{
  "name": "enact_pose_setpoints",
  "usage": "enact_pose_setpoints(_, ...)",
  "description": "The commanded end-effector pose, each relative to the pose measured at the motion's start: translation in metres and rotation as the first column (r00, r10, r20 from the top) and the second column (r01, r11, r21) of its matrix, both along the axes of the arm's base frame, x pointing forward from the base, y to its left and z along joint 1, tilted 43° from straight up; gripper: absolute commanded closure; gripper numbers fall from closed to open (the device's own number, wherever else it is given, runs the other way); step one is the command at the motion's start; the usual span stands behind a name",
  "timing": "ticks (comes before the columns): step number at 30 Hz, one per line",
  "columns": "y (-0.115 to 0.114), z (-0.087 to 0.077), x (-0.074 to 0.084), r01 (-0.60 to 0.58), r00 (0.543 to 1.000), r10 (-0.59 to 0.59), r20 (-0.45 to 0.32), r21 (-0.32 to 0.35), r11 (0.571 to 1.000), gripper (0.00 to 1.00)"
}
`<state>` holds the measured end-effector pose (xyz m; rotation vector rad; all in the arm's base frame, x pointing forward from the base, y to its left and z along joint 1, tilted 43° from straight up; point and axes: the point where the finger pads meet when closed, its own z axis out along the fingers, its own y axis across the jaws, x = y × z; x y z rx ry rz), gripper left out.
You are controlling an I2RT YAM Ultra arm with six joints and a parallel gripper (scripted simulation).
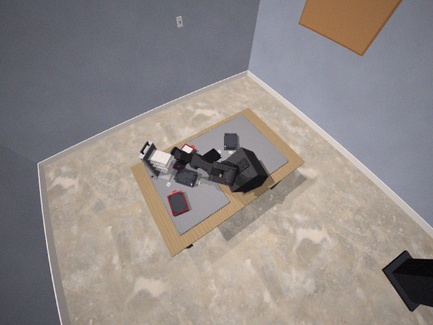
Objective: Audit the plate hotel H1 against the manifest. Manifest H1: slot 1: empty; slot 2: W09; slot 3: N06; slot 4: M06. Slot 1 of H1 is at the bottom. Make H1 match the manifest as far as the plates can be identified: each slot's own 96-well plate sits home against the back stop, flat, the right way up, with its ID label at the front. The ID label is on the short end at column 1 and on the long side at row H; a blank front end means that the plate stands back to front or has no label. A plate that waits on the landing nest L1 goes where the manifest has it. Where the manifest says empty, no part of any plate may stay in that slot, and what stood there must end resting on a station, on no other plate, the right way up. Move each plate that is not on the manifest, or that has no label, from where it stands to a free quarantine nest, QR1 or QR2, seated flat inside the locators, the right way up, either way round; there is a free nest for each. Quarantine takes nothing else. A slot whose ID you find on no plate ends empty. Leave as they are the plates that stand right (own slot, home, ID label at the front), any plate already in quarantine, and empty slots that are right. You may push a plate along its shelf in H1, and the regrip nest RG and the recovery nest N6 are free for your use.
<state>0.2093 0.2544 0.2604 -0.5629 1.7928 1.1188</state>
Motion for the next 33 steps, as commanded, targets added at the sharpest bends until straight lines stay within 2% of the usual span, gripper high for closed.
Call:
enact_pose_setpoints(1,-0.010,-0.003,-0.004,0.015,1.000,-0.015,0.005,-0.003,1.000,0.00)
enact_pose_setpoints(16,-0.022,-0.014,-0.018,0.013,1.000,-0.013,0.005,-0.003,1.000,0.00)
enact_pose_setpoints(17,-0.017,-0.017,-0.021,0.006,1.000,-0.006,0.002,-0.002,1.000,1.00)
enact_pose_setpoints(18,-0.017,-0.017,-0.021,0.005,1.000,-0.005,0.002,-0.001,1.000,1.00)
enact_pose_setpoints(19,-0.016,-0.009,-0.017,0.009,1.000,-0.009,0.014,0.009,1.000,1.00)
enact_pose_setpoints(33,-0.016,-0.009,-0.017,0.009,1.000,-0.009,0.014,0.009,1.000,1.00)
